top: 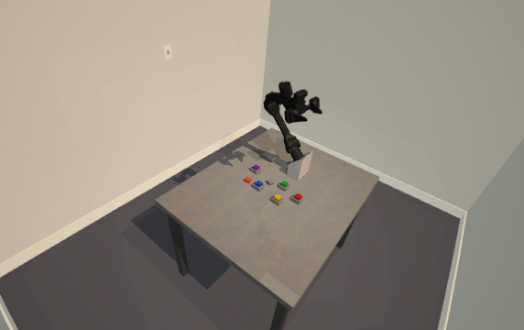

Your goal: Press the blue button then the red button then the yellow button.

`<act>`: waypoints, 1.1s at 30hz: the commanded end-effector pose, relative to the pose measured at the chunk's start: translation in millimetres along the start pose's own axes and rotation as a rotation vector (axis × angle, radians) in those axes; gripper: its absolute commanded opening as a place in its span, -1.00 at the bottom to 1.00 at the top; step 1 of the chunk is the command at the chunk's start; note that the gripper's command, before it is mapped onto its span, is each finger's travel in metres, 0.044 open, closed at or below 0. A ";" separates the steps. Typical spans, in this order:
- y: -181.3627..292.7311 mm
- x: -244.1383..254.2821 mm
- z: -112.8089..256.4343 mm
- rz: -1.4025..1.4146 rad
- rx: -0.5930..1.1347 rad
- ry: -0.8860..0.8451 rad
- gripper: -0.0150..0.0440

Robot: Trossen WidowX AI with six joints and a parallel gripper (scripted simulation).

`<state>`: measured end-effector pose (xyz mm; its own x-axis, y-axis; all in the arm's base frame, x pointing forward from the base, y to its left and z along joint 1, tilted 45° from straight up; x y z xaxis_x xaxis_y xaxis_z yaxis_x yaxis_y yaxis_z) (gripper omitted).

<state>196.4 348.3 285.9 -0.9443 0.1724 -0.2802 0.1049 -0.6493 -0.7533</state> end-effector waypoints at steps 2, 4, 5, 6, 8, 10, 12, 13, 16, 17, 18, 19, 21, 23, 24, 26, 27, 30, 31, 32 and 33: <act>62.1 -36.9 -2.9 -0.193 0.294 0.152 0.86; 90.5 -51.8 1.4 -0.277 0.426 0.225 0.86; 104.9 -58.6 4.6 -0.318 0.493 0.262 0.86; 119.2 -64.9 8.6 -0.357 0.559 0.299 0.86; 147.2 -75.9 18.3 -0.433 0.692 0.373 0.86; 174.1 -84.6 30.3 -0.502 0.824 0.444 0.86; 199.6 -91.3 44.2 -0.564 0.955 0.513 0.86; 211.8 -93.8 51.7 -0.592 1.020 0.546 0.86; 245.6 -98.7 76.3 -0.663 1.215 0.639 0.86; 255.9 -99.4 84.9 -0.683 1.279 0.667 0.86; 265.7 -99.8 93.8 -0.700 1.343 0.694 0.86; 275.1 -99.8 102.8 -0.714 1.407 0.719 0.86; 288.5 -99.2 116.9 -0.731 1.504 0.755 0.86; 291.6 -98.9 120.4 -0.735 1.529 0.763 0.86; 291.6 -98.9 120.4 -0.735 1.529 0.763 0.86; 291.6 -98.9 120.4 -0.735 1.529 0.763 0.86; 294.3 -99.1 120.5 -0.736 1.528 0.763 0.78; 331.4 -99.2 123.3 -0.741 1.527 0.765 0.51; 343.6 -98.4 124.7 -0.738 1.528 0.765 0.42; 350.7 -97.7 125.6 -0.735 1.529 0.765 0.33; 353.0 -97.5 125.9 -0.733 1.530 0.765 0.24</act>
Point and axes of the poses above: the point midway between the two fingers, 35 mm back from their tips, its own z axis back along the fingers, its own x axis across the jaws, y = z × x, the point moved 9 cm from there along z, back along the fingers, and after that the axes turned 15 degrees about z, right-handed, at the moved point
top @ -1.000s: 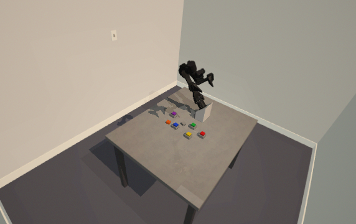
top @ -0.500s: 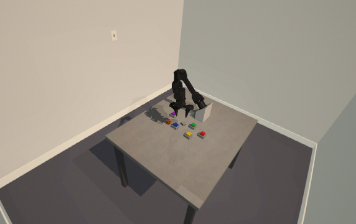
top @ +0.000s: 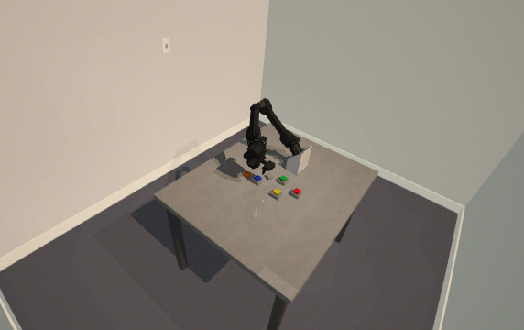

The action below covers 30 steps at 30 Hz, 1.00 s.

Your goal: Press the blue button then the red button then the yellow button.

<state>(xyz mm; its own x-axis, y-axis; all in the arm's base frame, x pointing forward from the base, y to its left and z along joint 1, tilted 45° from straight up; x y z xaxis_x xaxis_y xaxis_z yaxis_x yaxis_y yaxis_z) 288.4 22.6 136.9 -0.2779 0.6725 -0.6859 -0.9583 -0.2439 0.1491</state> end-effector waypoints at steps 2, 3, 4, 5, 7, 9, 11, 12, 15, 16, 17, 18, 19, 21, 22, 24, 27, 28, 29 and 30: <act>3.2 1.5 -19.7 0.015 0.013 0.007 0.06; 3.2 1.5 -19.7 0.015 0.013 0.007 -0.03; 3.2 1.5 -19.7 0.015 0.013 0.007 -0.11; 3.2 1.5 -19.7 0.015 0.013 0.007 -0.20; 3.2 1.5 -19.7 0.015 0.013 0.007 -0.38; 3.2 1.5 -19.7 0.015 0.013 0.007 -0.42; 3.2 1.5 -19.7 0.015 0.013 0.007 -0.42; 3.2 1.5 -19.7 0.015 0.013 0.007 -0.42; 3.2 1.5 -19.7 0.015 0.013 0.007 -0.42; 3.2 1.5 -20.0 0.015 0.013 0.007 -0.42; 3.2 1.5 -20.8 0.015 0.013 0.007 -0.42; 3.1 1.5 -22.1 0.015 0.013 0.007 -0.42; 3.1 1.5 -23.7 0.015 0.013 0.007 -0.42; 3.0 1.5 -27.0 0.015 0.013 0.007 -0.42; 3.0 1.5 -28.6 0.015 0.013 0.007 -0.42; 3.0 1.4 -31.9 0.015 0.013 0.007 -0.42; 3.0 1.4 -36.8 0.015 0.013 0.007 -0.42; 3.1 1.4 -38.4 0.015 0.013 0.007 -0.42; 3.1 1.3 -40.0 0.015 0.013 0.007 -0.42; 3.2 1.3 -41.6 0.015 0.013 0.008 -0.42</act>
Point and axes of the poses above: the point midway between the two fingers, 35 mm back from their tips, its own z axis back along the fingers, its own x axis across the jaws, y = z × x, the point moved 9 cm from there along z, back along the fingers, and after that the axes turned 15 degrees about z, right-handed, at the moved point
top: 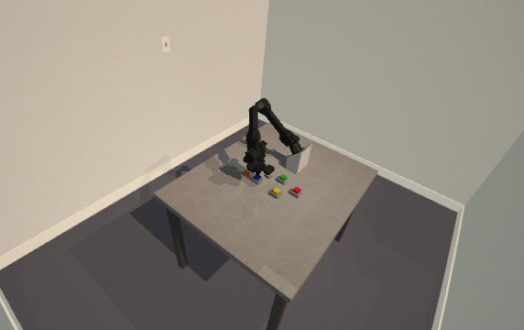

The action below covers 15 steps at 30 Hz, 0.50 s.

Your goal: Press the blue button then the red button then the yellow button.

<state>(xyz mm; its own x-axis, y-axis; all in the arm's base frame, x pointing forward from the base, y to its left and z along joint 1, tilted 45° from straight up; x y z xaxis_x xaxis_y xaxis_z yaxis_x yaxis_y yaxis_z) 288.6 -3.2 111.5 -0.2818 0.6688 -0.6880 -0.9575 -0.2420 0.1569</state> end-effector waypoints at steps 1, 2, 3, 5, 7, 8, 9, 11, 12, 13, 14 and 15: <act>1.0 1.3 -7.1 0.010 0.007 0.004 -0.42; 1.0 1.3 -8.7 0.010 0.007 0.004 -0.42; 1.1 1.3 -10.3 0.010 0.007 0.004 -0.42; 1.3 1.3 -13.5 0.010 0.007 0.004 -0.42; 1.5 1.2 -15.6 0.010 0.007 0.005 -0.42; 1.5 1.2 -15.9 0.010 0.007 0.005 -0.42; 1.5 1.2 -15.9 0.010 0.007 0.005 -0.42; 1.5 1.2 -15.9 0.010 0.007 0.005 -0.42; 1.5 1.2 -15.9 0.010 0.007 0.005 -0.42; 1.5 1.2 -15.9 0.010 0.007 0.005 -0.42; 1.5 1.2 -15.9 0.010 0.007 0.005 -0.42; 1.5 1.2 -15.9 0.010 0.007 0.005 -0.42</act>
Point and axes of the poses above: the point midway between the two fingers, 35 mm back from their tips, its own z axis back along the fingers, its own x axis across the jaws, y = z × x, the point moved 9 cm from there along z, back along the fingers, and after that the axes turned 15 degrees about z, right-handed, at the moved point
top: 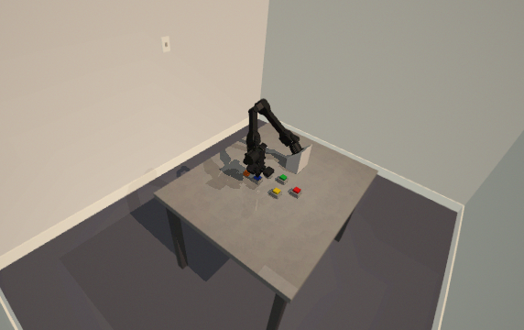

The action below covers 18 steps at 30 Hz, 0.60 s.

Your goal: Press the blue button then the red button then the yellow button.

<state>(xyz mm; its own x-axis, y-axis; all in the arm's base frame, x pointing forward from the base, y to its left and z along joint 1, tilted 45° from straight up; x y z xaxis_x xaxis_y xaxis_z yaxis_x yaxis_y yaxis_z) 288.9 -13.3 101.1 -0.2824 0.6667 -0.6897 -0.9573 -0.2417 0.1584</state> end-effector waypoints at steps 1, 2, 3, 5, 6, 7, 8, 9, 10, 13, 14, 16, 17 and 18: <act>0.9 1.0 -1.3 0.009 0.006 0.002 -0.42; 0.9 1.0 -1.3 0.009 0.006 0.002 -0.42; 0.9 1.0 -1.3 0.009 0.006 0.002 -0.42; 0.9 1.0 -1.3 0.009 0.006 0.002 -0.42; 0.9 1.0 -1.3 0.009 0.006 0.002 -0.42; 0.9 1.0 -1.3 0.009 0.006 0.002 -0.42; 0.9 1.0 -1.3 0.009 0.006 0.002 -0.42; 0.9 1.0 -1.3 0.009 0.006 0.002 -0.42; 0.9 1.0 -1.3 0.009 0.006 0.002 -0.42; 0.9 1.0 -1.3 0.009 0.006 0.002 -0.42; 0.2 0.5 2.0 0.002 0.002 0.000 -0.42; 0.1 0.9 20.7 0.007 0.004 0.000 -0.42; 0.4 1.1 28.3 0.009 0.005 0.000 -0.42; 0.6 1.1 30.9 0.010 0.005 0.001 -0.42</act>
<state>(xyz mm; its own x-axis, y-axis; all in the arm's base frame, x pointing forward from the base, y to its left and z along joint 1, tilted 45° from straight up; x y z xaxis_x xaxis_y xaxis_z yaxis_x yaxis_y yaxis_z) 285.3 -1.8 109.7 -0.3029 0.6621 -0.6854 -0.9522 -0.2403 0.1886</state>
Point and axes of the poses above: the point midway between the two fingers, 35 mm back from their tips, its own z axis back along the fingers, its own x axis across the jaws, y = z × x, the point moved 9 cm from there along z, back along the fingers, and after that the axes turned 15 degrees about z, right-handed, at the moved point
